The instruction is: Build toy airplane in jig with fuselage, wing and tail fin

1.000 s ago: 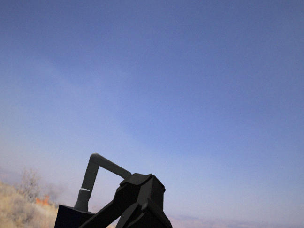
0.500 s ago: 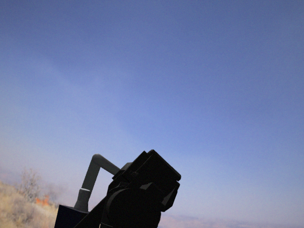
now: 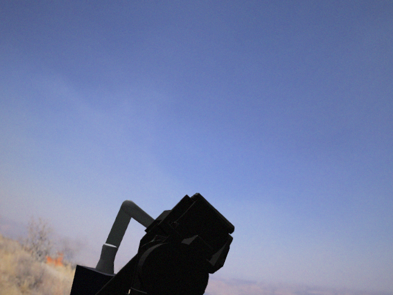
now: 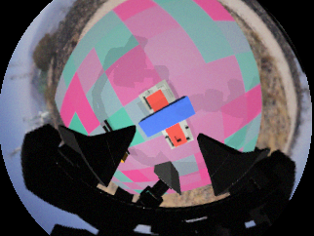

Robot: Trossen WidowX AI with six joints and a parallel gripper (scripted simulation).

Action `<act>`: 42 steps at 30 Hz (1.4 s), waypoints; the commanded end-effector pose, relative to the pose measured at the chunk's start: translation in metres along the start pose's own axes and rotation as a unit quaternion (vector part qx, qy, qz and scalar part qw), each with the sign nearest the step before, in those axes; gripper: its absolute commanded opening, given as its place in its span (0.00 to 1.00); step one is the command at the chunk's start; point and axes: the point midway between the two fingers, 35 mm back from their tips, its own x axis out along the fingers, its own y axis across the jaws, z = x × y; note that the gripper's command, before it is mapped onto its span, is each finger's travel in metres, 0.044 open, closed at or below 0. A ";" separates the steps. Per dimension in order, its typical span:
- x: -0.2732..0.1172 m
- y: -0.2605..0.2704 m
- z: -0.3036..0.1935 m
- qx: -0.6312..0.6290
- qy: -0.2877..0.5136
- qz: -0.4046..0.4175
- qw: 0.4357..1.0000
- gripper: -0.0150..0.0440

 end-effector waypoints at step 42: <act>0.024 0.162 -0.217 -0.221 0.004 0.004 0.975 1.00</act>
